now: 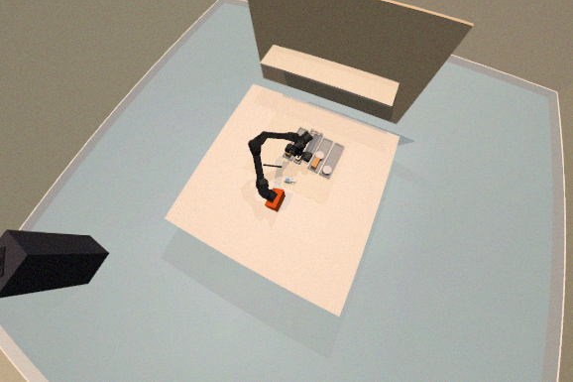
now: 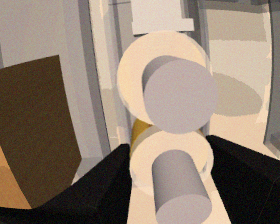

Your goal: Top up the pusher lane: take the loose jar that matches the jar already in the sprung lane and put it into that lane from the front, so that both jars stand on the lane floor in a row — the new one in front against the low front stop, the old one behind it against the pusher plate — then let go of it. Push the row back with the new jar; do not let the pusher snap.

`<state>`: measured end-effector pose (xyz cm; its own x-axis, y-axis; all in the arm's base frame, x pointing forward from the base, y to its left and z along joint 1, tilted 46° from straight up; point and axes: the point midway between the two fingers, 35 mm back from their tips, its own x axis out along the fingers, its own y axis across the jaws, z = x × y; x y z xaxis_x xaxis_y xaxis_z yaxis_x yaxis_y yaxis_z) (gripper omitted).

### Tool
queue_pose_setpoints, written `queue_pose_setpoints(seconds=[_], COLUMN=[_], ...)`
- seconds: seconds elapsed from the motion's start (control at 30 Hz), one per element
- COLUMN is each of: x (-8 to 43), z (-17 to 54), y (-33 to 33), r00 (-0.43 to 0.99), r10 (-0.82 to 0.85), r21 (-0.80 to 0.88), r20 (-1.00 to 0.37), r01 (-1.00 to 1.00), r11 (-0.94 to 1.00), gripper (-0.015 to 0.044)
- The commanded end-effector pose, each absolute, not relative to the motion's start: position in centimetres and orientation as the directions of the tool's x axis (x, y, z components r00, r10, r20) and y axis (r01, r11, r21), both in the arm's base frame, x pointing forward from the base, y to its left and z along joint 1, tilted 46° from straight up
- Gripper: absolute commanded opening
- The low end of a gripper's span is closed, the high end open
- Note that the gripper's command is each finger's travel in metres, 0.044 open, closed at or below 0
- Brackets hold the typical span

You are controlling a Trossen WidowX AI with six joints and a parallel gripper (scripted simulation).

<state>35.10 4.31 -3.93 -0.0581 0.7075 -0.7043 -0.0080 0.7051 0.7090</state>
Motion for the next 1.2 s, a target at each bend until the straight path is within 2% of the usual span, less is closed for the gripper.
queue_pose_setpoints(seconds=[0.0,1.17], x=[35.38,34.95], z=[-3.97,-4.2], y=[4.62,4.7], r00=[-0.047,-0.047], r10=[0.714,0.714], r21=[0.715,0.715], r20=[-0.699,-0.699], r01=[-0.017,-0.016], r11=[0.699,0.699], gripper=[0.0,0.0])
